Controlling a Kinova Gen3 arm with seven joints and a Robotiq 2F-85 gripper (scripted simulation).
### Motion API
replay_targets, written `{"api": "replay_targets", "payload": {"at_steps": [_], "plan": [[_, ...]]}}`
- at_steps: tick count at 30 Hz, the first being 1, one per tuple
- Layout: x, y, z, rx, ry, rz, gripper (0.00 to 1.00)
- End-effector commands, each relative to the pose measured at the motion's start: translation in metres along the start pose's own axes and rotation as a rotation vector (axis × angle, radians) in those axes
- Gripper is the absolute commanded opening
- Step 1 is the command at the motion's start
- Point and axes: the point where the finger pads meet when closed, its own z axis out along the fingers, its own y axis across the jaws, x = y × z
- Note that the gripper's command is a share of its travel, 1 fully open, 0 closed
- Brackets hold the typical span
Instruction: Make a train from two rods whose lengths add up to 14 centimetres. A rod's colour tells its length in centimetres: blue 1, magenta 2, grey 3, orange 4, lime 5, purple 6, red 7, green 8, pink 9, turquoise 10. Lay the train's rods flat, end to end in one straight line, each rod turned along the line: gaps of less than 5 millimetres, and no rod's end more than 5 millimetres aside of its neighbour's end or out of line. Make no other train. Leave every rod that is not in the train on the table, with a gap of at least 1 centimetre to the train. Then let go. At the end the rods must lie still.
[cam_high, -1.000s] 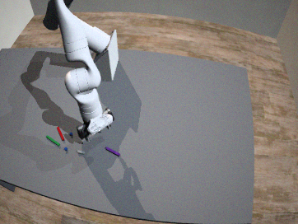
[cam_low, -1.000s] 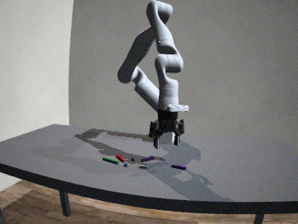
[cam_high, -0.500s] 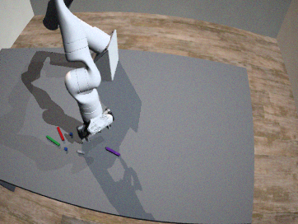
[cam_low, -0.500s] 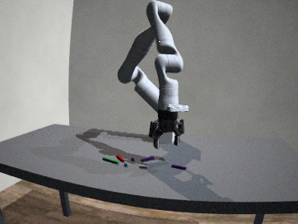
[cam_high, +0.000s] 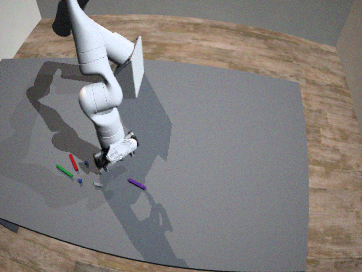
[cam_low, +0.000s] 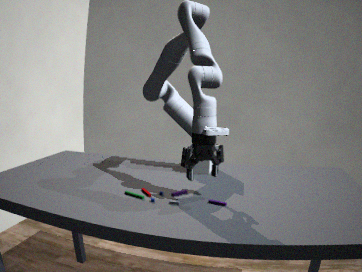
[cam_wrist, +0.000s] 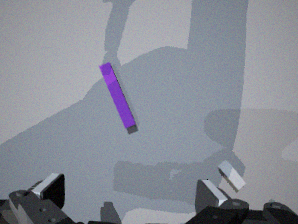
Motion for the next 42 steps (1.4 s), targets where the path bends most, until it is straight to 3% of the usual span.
{"api": "replay_targets", "payload": {"at_steps": [1, 14, 19, 29, 31, 42], "plan": [[0.001, 0.000, -0.001, 0.000, 0.002, 0.000, 1.00], [-0.002, 0.001, -0.001, -0.001, -0.002, -0.036, 1.00], [-0.010, 0.004, -0.001, -0.001, -0.011, -0.133, 1.00], [-0.036, 0.016, -0.001, 0.004, -0.036, -0.534, 1.00], [-0.036, 0.016, -0.001, 0.004, -0.036, -0.534, 1.00], [-0.065, 0.028, -0.004, 0.014, -0.035, -1.135, 1.00]]}}
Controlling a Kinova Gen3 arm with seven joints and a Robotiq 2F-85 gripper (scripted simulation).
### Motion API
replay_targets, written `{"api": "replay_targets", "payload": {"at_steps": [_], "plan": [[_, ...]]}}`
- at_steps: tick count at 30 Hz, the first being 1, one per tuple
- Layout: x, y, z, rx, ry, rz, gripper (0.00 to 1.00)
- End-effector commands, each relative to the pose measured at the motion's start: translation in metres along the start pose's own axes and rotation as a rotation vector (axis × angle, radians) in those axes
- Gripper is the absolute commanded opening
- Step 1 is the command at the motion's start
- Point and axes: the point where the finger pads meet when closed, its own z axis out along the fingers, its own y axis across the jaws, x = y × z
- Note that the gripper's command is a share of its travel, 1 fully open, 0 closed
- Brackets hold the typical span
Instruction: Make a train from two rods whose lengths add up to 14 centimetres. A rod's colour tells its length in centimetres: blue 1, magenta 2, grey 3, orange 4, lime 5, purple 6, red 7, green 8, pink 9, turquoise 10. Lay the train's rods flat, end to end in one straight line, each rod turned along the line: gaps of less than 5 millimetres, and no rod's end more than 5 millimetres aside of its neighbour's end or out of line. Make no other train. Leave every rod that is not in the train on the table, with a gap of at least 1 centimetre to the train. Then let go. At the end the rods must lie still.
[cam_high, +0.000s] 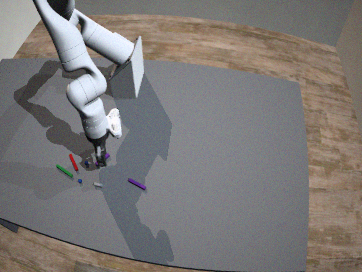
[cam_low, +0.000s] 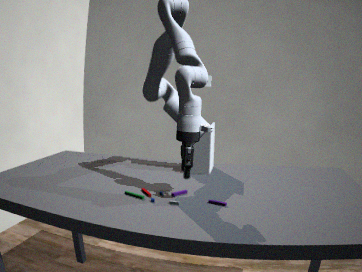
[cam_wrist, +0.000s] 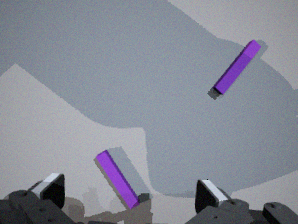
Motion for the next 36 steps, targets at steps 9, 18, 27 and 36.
{"api": "replay_targets", "payload": {"at_steps": [9, 18, 27, 36], "plan": [[-0.013, -0.010, -0.005, -0.017, 0.028, -0.355, 1.00], [-0.017, -0.014, -0.006, -0.036, 0.033, -0.570, 1.00], [-0.018, -0.014, -0.007, -0.039, 0.034, -0.597, 1.00], [-0.018, -0.014, -0.007, -0.039, 0.034, -0.597, 0.24]]}}
